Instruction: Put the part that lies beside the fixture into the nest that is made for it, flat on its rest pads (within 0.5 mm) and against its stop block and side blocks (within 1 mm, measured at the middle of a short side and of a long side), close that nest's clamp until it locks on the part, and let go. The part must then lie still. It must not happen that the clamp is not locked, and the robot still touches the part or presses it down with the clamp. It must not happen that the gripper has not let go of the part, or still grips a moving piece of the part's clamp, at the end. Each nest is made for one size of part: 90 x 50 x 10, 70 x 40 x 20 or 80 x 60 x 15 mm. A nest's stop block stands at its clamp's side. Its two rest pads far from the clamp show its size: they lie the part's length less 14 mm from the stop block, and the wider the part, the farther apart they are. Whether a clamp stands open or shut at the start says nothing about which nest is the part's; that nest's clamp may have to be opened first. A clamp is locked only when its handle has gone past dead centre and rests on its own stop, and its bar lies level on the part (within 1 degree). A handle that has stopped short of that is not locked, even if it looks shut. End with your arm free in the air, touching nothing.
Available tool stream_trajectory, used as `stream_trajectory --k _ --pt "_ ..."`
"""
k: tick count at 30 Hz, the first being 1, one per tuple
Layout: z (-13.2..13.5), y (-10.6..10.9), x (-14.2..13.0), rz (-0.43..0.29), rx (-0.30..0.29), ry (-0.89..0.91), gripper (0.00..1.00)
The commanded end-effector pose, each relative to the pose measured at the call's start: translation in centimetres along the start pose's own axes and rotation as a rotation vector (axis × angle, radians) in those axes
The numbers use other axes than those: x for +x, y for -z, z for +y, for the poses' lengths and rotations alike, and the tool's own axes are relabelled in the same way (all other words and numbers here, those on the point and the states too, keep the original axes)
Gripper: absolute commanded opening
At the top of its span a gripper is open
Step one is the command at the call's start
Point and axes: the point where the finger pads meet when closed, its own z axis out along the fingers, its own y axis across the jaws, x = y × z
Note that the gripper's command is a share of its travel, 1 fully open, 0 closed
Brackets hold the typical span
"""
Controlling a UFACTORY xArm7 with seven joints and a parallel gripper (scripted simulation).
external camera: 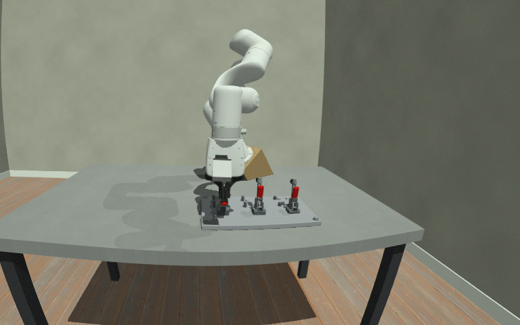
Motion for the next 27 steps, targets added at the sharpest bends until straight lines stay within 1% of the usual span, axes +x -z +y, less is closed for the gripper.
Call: stream_trajectory --k 1,27 --pt "-0.01 0.05 0.13 0.003 0.000 0.000 0.00" --pt "-0.01 -0.27 0.13 0.003 0.000 0.000 0.00"
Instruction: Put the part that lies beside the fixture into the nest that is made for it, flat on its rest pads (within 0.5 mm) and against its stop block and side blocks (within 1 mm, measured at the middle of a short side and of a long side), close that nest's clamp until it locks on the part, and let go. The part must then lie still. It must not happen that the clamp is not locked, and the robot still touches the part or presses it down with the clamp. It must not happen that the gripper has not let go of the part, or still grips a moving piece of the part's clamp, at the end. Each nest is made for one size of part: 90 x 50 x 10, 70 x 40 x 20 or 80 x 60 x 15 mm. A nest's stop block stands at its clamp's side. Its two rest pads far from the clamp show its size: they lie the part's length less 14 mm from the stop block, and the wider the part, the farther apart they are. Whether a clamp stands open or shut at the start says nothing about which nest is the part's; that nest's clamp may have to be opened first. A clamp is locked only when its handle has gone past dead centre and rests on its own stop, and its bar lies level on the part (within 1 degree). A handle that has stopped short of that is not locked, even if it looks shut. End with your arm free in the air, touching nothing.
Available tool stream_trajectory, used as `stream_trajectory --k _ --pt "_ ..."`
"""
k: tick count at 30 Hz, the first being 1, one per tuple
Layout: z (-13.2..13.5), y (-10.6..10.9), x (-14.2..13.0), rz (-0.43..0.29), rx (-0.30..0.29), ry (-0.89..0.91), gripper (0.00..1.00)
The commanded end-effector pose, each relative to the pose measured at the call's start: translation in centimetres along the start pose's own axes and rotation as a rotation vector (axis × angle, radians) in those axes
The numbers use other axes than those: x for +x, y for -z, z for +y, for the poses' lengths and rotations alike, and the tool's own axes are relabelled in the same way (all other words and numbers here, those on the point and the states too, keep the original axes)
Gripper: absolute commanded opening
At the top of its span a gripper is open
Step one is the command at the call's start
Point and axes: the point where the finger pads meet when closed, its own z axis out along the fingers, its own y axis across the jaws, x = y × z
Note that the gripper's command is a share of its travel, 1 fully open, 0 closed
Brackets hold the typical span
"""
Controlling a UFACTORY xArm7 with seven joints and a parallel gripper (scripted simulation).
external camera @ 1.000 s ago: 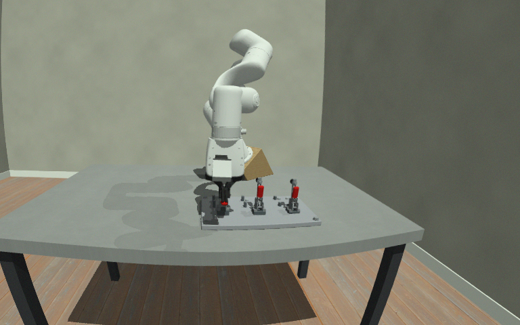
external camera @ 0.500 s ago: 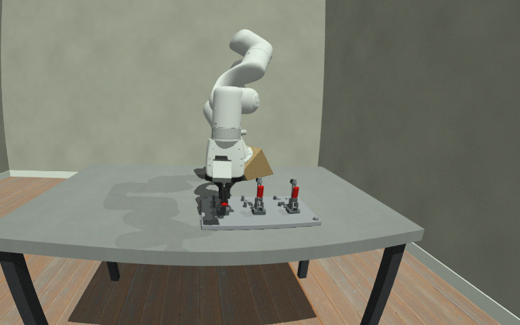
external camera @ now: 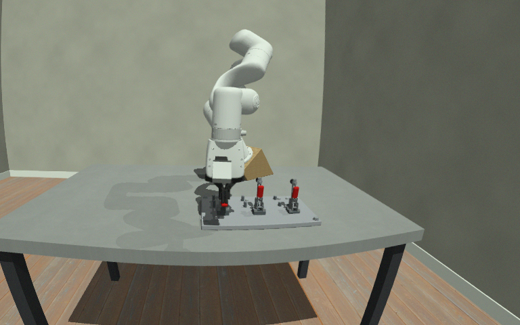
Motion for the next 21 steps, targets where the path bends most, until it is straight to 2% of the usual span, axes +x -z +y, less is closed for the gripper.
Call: stream_trajectory --k 1,21 --pt "-0.01 0.09 0.14 0.004 0.000 0.000 0.00" --pt "-0.01 -0.11 0.14 0.004 0.000 0.000 0.00"
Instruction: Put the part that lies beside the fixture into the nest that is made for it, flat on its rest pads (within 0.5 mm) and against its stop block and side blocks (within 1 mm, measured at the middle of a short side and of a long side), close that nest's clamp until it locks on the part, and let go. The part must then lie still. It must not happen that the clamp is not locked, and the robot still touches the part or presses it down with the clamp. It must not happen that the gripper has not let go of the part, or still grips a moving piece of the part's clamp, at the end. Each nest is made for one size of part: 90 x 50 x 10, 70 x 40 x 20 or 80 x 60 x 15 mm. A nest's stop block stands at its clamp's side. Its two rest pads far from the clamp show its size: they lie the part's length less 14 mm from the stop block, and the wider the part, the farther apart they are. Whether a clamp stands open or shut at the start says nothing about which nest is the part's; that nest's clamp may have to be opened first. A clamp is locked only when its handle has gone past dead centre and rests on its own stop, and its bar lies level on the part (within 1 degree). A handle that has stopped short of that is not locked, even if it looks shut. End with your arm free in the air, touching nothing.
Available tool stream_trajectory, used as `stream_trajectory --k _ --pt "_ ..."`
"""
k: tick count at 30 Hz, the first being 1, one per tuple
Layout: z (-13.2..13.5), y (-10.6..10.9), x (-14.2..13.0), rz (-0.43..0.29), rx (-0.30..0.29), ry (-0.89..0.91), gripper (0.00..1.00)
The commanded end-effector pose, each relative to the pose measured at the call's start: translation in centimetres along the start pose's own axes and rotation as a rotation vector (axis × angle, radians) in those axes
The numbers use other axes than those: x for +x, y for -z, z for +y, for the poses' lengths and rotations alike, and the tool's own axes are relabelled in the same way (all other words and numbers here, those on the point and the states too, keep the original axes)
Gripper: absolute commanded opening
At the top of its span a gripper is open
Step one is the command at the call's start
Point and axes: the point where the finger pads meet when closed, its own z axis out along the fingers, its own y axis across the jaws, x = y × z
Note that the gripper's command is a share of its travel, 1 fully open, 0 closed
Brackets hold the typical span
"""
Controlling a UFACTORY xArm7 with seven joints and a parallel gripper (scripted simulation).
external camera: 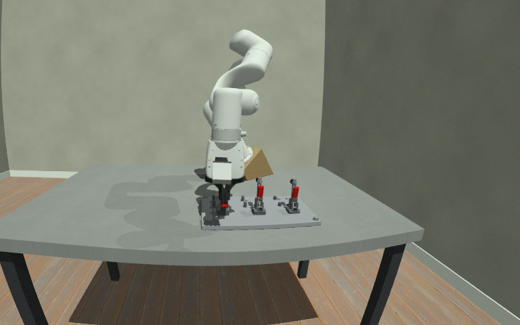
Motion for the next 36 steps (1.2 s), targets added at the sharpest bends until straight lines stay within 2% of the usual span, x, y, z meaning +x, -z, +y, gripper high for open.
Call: stream_trajectory --k 1,36 --pt "-0.01 0.11 0.14 0.004 0.000 0.000 0.00" --pt "-0.01 -0.21 0.14 0.004 0.000 0.000 0.00"
